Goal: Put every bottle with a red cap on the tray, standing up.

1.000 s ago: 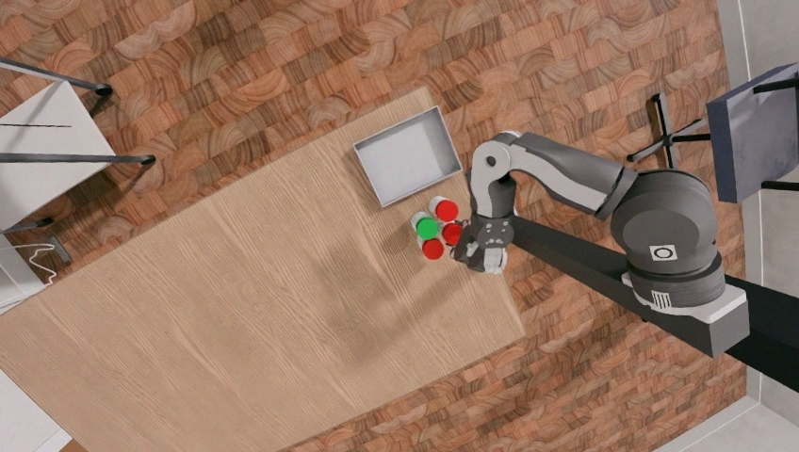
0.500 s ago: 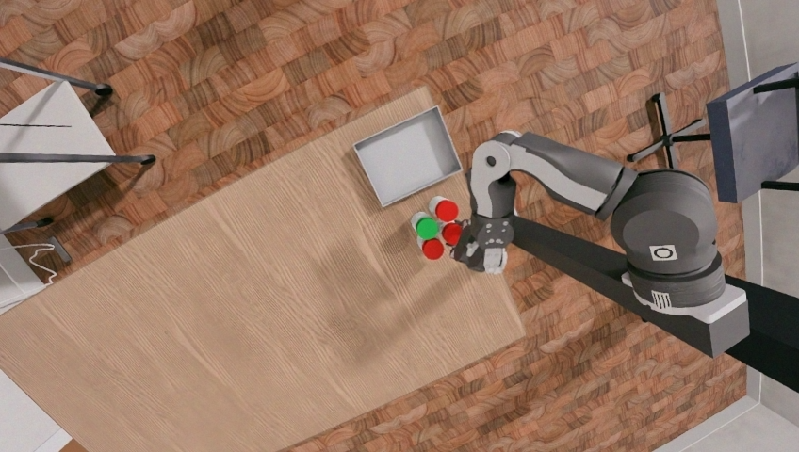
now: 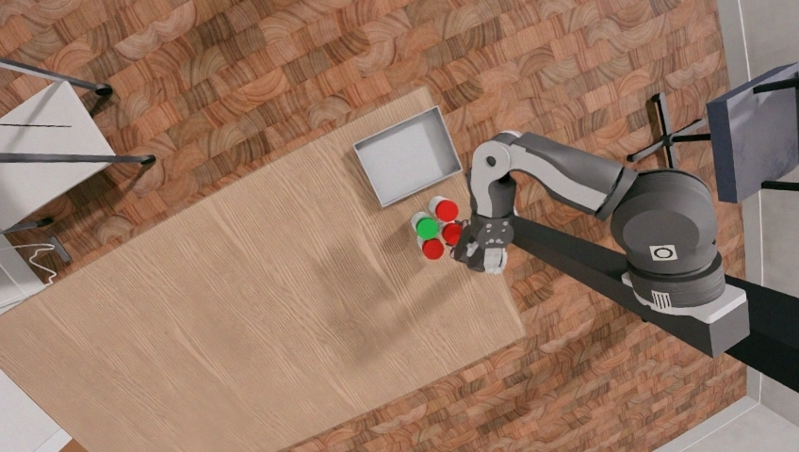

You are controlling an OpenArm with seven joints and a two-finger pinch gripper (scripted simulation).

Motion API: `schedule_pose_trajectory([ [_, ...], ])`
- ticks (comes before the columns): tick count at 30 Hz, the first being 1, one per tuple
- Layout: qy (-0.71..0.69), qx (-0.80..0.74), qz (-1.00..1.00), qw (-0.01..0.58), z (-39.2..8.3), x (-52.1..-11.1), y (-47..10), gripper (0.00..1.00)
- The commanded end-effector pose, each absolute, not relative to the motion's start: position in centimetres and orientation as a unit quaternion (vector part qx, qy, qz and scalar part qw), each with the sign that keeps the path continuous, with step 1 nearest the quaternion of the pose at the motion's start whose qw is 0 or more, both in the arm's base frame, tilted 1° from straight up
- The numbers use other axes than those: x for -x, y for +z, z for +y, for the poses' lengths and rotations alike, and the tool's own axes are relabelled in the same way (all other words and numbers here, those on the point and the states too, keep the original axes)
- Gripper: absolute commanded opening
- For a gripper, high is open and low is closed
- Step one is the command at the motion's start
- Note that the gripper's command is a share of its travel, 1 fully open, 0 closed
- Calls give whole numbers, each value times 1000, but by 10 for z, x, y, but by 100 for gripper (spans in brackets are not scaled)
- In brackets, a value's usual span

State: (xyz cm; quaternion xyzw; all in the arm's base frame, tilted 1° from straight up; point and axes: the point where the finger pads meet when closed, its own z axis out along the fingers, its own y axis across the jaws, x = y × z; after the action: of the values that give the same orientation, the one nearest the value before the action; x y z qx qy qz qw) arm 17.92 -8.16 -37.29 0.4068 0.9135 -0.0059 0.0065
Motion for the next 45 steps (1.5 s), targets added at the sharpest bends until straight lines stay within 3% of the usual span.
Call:
schedule_pose_trajectory([
  [1,-5,-407,914,7,-81,-180,-372,0],
  [45,-5,-407,913,8,-80,-179,-313,0],
])
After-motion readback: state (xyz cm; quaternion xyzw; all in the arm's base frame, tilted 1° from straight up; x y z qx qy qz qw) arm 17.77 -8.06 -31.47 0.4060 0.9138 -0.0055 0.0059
